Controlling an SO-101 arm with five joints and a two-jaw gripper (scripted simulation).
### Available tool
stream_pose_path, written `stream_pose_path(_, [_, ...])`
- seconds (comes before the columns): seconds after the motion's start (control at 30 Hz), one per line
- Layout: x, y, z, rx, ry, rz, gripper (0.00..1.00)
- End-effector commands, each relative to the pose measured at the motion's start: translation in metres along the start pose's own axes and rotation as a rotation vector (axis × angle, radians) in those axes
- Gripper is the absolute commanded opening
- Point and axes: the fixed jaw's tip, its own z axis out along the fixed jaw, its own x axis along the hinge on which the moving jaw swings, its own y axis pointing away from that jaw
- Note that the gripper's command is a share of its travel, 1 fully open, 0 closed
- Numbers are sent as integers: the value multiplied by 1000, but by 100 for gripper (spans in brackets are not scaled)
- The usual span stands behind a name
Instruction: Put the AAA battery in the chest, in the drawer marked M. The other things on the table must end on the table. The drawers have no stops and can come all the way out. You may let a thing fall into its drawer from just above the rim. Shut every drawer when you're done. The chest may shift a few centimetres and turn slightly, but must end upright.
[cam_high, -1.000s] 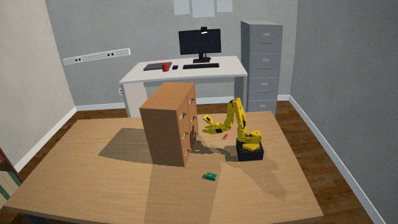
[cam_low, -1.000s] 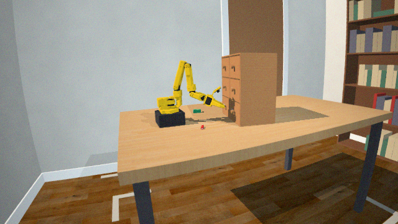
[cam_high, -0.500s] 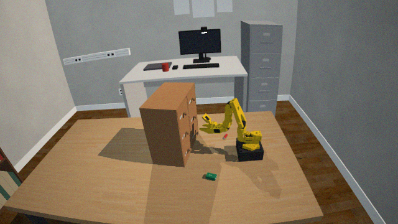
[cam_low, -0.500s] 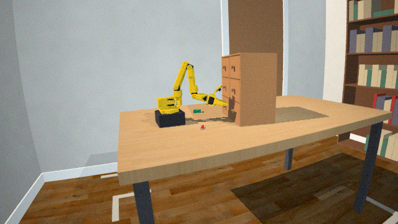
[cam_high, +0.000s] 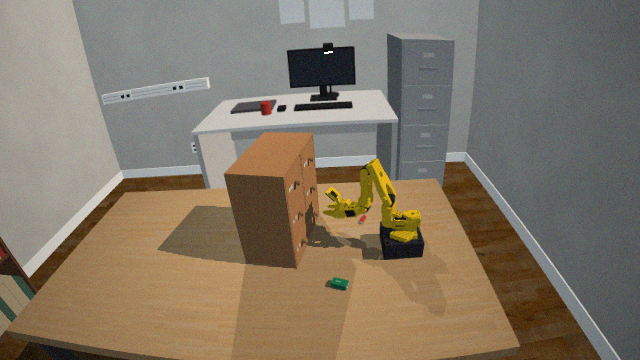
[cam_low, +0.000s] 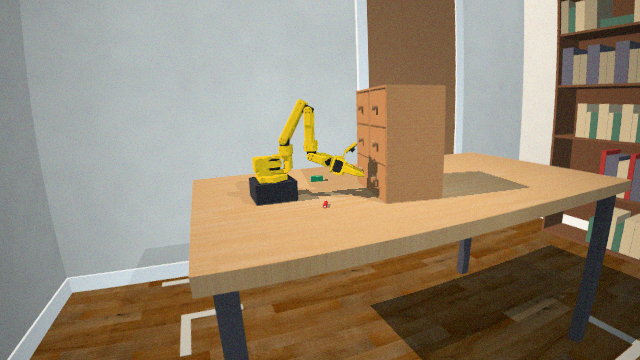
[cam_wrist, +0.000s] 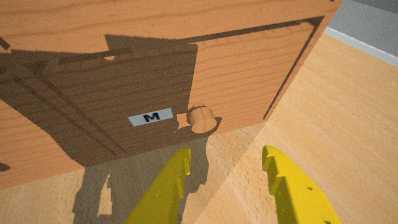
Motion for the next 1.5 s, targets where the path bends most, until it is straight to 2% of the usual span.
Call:
stream_pose_path(0.0, [1, 2, 1, -7, -2, 7, 21])
stream_pose_path(1.23, [2, 4, 2, -13, -2, 5, 21])
stream_pose_path(1.4, [4, 7, 18, -22, -2, 1, 21])
stream_pose_path(1.47, [4, 7, 18, -22, -2, 1, 21])
